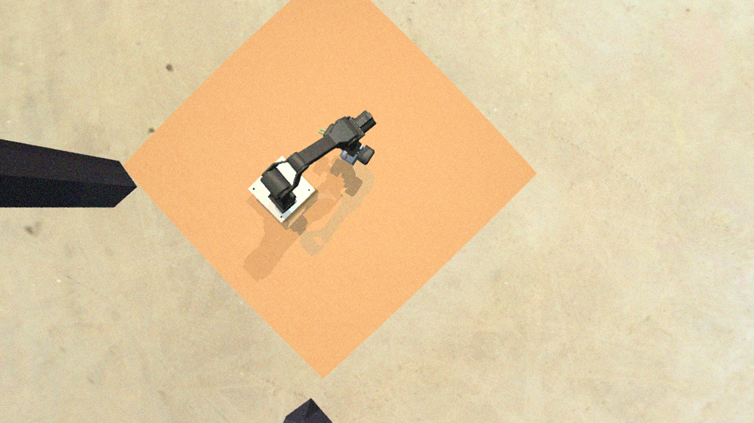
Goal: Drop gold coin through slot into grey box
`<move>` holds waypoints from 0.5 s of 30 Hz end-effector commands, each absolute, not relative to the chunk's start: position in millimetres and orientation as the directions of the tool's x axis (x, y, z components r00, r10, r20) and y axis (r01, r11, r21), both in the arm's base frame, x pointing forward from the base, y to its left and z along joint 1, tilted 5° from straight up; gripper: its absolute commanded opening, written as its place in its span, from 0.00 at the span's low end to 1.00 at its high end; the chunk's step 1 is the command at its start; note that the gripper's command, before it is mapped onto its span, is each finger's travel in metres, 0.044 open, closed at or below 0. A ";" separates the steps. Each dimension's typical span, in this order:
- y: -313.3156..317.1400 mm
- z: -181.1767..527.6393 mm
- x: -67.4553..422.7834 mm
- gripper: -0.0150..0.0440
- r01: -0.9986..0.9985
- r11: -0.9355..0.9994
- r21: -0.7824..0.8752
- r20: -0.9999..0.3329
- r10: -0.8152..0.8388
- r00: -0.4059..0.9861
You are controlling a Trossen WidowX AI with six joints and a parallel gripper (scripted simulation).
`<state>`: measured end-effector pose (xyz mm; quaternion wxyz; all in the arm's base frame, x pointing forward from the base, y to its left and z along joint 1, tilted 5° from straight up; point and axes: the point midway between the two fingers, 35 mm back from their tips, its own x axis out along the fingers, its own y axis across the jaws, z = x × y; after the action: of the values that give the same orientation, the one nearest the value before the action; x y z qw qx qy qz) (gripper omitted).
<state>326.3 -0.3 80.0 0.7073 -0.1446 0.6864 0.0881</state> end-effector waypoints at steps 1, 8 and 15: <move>0.0 83.4 329.1 0.25 -0.328 0.941 -0.087 -0.996 -0.074 0.050; 0.6 81.8 327.6 0.25 -0.326 0.942 -0.084 -0.996 -0.074 0.044; 0.4 80.8 327.0 0.25 -0.325 0.942 -0.083 -0.996 -0.074 0.042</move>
<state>327.3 0.5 81.4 0.7074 -0.1456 0.6859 0.0891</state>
